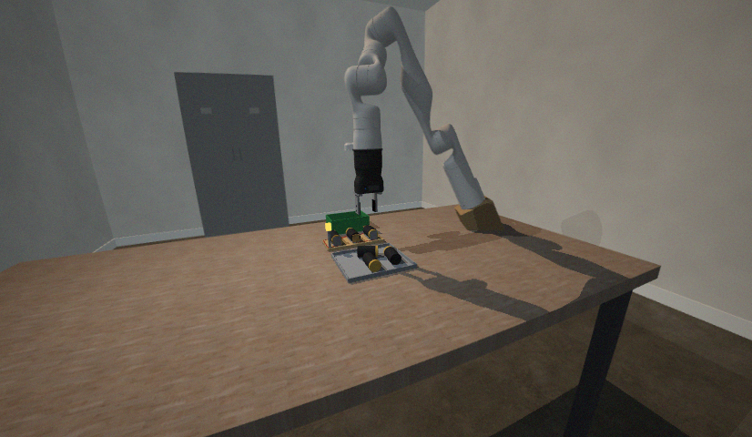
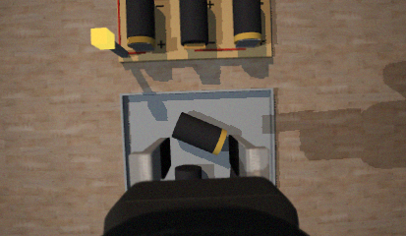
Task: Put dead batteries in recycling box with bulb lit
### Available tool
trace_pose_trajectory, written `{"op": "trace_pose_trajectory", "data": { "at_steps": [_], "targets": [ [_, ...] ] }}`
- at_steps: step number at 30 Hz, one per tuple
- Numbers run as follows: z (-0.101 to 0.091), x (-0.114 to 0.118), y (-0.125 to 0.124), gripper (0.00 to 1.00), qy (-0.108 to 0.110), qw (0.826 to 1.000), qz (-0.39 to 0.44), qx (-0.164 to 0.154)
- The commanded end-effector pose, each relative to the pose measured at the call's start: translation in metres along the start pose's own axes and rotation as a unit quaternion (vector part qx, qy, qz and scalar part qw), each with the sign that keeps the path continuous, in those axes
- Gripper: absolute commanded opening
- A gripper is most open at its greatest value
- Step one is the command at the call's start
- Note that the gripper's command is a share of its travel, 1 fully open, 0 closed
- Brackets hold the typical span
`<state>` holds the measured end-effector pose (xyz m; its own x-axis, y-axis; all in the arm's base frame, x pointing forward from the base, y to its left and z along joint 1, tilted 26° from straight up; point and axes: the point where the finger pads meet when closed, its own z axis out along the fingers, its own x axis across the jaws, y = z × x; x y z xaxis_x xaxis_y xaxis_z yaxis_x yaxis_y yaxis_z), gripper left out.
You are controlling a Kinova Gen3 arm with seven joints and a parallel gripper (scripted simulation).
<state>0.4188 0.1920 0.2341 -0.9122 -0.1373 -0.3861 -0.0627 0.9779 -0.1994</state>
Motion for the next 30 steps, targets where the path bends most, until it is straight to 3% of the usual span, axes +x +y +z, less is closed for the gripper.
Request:
{"op": "trace_pose_trajectory", "data": {
  "at_steps": [1,20,30],
  "targets": [
    [-0.0006,-0.0003,0.0003,0.9,-0.001,1.0,-0.002,-0.001],
    [-0.0006,-0.0003,0.0003,0.9,-0.001,0.999,-0.053,-0.001],
    [-0.0006,-0.0003,0.0003,0.9,-0.001,0.992,-0.123,-0.001]
  ]
}}
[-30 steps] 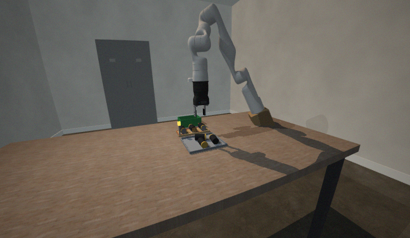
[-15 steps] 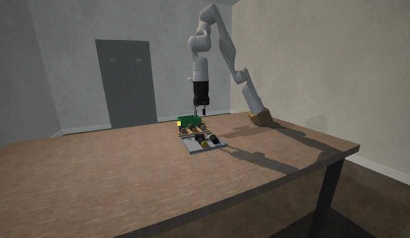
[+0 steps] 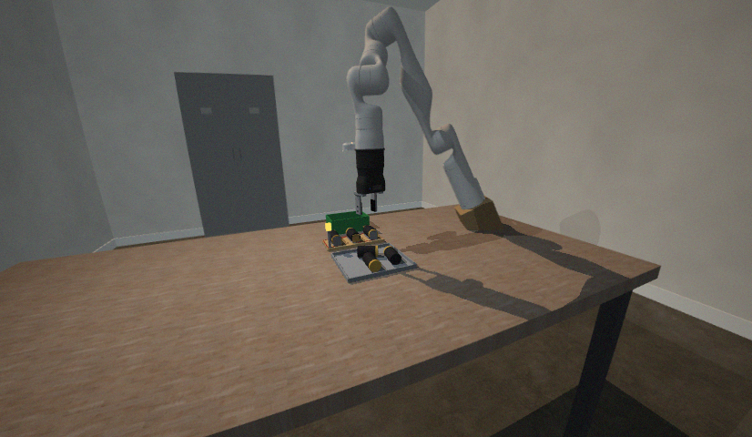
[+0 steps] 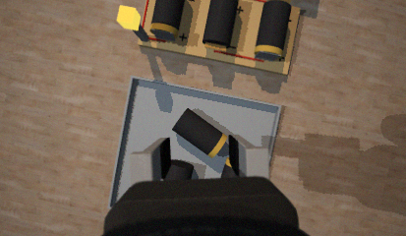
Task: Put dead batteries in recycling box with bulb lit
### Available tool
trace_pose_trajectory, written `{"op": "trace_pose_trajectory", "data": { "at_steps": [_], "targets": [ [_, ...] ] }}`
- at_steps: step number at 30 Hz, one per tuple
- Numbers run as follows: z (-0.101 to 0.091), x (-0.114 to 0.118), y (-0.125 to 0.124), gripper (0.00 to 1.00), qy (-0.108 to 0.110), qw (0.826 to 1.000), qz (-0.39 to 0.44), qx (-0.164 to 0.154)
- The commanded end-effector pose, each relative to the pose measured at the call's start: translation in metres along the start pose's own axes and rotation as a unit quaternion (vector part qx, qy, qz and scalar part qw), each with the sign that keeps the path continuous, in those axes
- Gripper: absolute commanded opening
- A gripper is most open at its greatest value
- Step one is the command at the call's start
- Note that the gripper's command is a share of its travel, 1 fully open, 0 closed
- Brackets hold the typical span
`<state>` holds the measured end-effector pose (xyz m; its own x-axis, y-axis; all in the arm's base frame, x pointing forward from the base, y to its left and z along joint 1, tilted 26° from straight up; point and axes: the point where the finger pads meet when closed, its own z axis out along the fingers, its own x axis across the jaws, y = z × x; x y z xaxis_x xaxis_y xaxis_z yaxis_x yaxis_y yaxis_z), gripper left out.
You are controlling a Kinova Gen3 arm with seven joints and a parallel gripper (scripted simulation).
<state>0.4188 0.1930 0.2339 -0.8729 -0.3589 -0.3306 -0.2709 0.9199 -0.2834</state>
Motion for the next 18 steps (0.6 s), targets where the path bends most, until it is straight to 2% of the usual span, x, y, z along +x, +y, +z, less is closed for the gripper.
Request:
{"op": "trace_pose_trajectory", "data": {
  "at_steps": [1,10,18],
  "targets": [
    [-0.0006,0.0,-0.0007,0.9,0.0,1.0,-0.015,-0.001],
    [-0.0006,0.0,-0.0007,0.9,0.0,0.997,-0.08,-0.001],
    [-0.0006,0.0,-0.0007,0.9,0.0,0.987,-0.16,-0.001]
  ]
}}
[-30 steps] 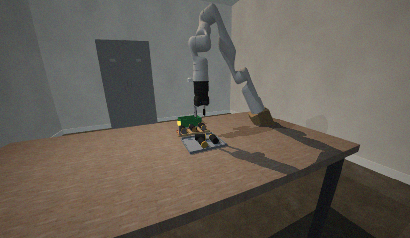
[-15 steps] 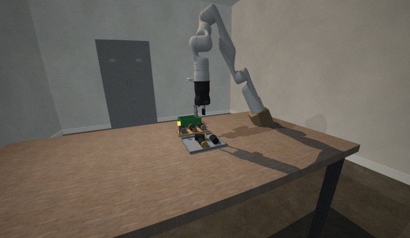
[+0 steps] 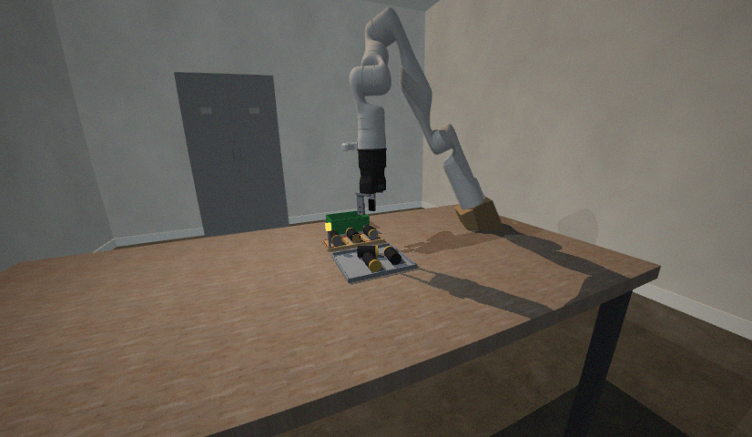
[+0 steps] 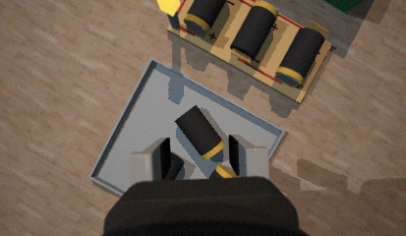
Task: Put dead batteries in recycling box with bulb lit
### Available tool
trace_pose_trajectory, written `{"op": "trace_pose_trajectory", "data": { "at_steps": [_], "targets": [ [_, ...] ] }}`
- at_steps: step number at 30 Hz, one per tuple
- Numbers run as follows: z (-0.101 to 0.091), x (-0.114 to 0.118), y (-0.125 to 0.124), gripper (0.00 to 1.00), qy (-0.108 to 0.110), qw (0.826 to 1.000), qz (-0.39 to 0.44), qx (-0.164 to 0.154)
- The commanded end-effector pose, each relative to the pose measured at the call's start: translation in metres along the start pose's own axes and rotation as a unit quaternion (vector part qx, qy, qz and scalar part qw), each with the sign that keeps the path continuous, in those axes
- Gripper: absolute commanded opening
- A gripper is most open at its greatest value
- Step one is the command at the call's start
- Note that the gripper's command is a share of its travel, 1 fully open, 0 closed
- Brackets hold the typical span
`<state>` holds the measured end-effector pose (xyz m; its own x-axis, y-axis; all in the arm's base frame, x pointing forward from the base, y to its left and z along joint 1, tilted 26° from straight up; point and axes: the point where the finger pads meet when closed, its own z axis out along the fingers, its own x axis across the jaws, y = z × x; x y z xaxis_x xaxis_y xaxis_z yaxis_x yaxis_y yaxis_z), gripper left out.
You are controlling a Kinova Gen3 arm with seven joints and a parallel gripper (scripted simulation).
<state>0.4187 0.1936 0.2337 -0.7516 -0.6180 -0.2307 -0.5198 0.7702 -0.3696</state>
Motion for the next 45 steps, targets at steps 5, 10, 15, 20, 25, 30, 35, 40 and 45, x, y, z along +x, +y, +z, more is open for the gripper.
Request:
{"op": "trace_pose_trajectory", "data": {
  "at_steps": [5,10,15,20,25,30,35,40,45],
  "targets": [
    [-0.0006,0.0004,-0.0013,0.9,0.0,0.999,-0.049,-0.001],
    [-0.0006,0.0004,-0.0012,0.9,0.0,0.996,-0.089,-0.001],
    [-0.0006,0.0004,-0.0013,0.9,0.0,0.991,-0.136,-0.001],
    [-0.0006,0.0004,-0.0013,0.9,0.0,0.984,-0.178,-0.001],
    [-0.0006,0.0004,-0.0012,0.9,0.0,0.98,-0.2,-0.001],
    [-0.0006,0.0004,-0.0013,0.9,0.0,0.973,-0.232,-0.001],
    [-0.0006,0.0004,-0.0013,0.9,0.0,0.966,-0.258,-0.001],
    [-0.0006,0.0004,-0.0013,0.9,0.0,0.963,-0.269,-0.001],
    [-0.0006,0.0004,-0.0013,0.9,-0.001,0.959,-0.284,-0.001]
  ]
}}
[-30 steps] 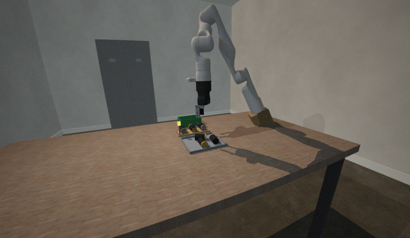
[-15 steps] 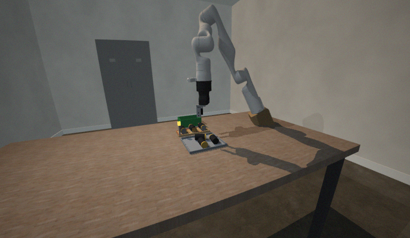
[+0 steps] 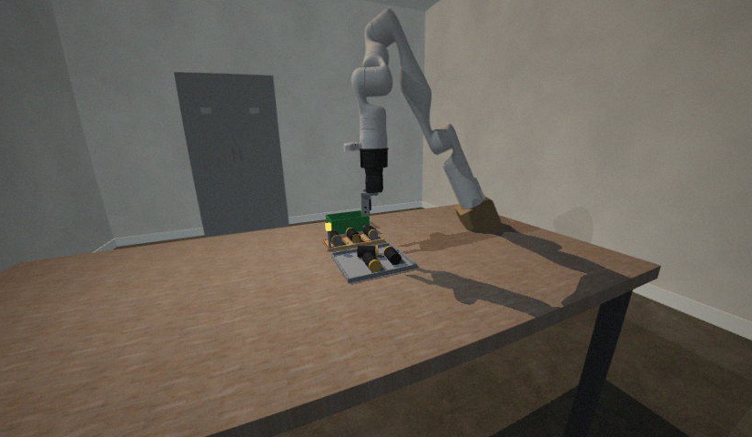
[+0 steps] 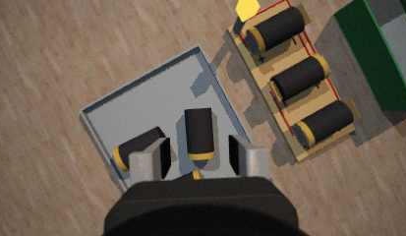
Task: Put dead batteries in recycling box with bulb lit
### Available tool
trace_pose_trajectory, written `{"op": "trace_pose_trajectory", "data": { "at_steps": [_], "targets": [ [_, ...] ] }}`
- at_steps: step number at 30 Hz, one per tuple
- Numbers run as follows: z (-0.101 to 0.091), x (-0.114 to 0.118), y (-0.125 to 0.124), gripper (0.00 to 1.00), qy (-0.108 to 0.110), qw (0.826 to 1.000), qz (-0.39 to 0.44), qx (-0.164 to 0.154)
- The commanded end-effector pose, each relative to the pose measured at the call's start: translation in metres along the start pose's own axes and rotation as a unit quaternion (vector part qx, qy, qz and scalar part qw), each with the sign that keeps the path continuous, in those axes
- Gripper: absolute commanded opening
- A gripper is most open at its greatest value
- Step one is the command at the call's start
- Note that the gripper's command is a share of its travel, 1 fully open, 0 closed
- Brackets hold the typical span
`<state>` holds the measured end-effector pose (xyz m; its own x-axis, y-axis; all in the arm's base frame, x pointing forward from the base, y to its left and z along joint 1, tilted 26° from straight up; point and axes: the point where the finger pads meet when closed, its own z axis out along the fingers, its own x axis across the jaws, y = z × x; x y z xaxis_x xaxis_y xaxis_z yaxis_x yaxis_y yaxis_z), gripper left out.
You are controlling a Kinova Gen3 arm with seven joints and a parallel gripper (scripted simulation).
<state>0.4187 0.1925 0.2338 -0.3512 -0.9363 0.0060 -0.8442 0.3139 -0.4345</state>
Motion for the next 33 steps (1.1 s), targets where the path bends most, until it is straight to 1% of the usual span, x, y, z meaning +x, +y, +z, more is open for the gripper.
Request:
{"op": "trace_pose_trajectory", "data": {
  "at_steps": [1,24,29,33],
  "targets": [
    [-0.001,0.0,0.0,0.9,-0.001,1.0,-0.004,0.0],
    [0.0,0.0,0.0,0.9,-0.001,1.0,-0.014,0.0],
    [0.003,0.0,0.0,0.9,-0.001,1.0,-0.014,0.0],
    [0.016,0.0,0.0,0.9,-0.001,1.0,-0.014,0.0]
  ]
}}
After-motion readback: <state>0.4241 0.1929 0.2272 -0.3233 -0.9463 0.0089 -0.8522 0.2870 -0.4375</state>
